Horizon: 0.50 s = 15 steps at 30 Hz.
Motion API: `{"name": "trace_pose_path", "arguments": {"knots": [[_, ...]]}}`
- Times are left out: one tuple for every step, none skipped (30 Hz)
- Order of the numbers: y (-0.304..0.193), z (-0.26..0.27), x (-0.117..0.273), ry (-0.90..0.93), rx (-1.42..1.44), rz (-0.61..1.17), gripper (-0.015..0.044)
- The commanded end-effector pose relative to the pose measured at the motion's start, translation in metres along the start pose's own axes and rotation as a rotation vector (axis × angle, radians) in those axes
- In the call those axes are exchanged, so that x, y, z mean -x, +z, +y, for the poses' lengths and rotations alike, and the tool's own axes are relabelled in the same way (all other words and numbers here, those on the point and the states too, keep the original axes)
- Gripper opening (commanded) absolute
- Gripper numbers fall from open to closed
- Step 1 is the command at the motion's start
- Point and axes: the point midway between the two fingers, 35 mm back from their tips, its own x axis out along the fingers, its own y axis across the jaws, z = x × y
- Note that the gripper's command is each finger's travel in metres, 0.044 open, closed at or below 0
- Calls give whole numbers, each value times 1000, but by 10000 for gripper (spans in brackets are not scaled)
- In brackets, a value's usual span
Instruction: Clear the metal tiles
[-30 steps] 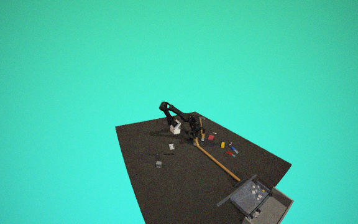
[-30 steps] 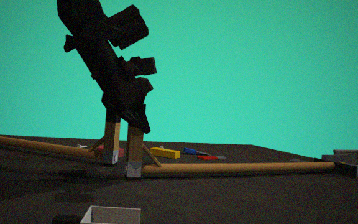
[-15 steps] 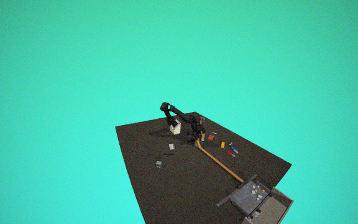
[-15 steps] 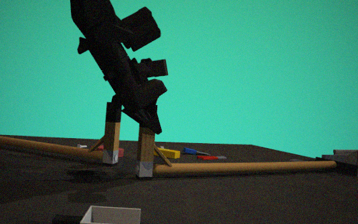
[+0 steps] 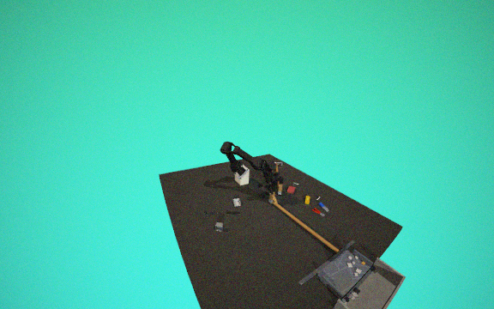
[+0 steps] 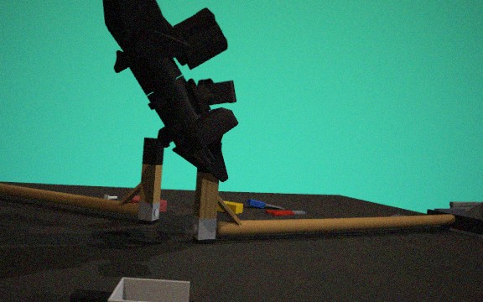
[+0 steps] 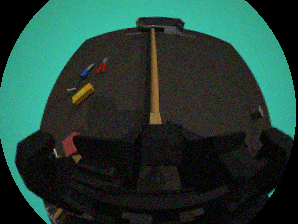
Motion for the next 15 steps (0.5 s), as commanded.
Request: {"name": "trace_pose_path", "arguments": {"knots": [[7,-11,-2,-12,-20,-8,0],[7,-12,-2,-12,-20,-8,0],[7,-13,-2,-12,-20,-8,0],[7,-13,-2,-12,-20,-8,0],[7,-13,-2,-12,-19,-8,0],[7,-14,-2,-12,-19,-8,0],[7,-14,-2,-12,-19,-8,0],[7,-15,-2,-12,-19,-8,0],[7,-15,-2,-12,-19,-8,0],[7,-16,-2,-12,-19,-8,0],[7,-16,-2,-12,-19,-8,0],[7,-16,-2,-12,-19,-8,0],[7,-16,-2,-12,-19,-8,0],[8,-16,-3,-12,-19,-8,0],[8,-16,-3,-12,-19,-8,0]]}}
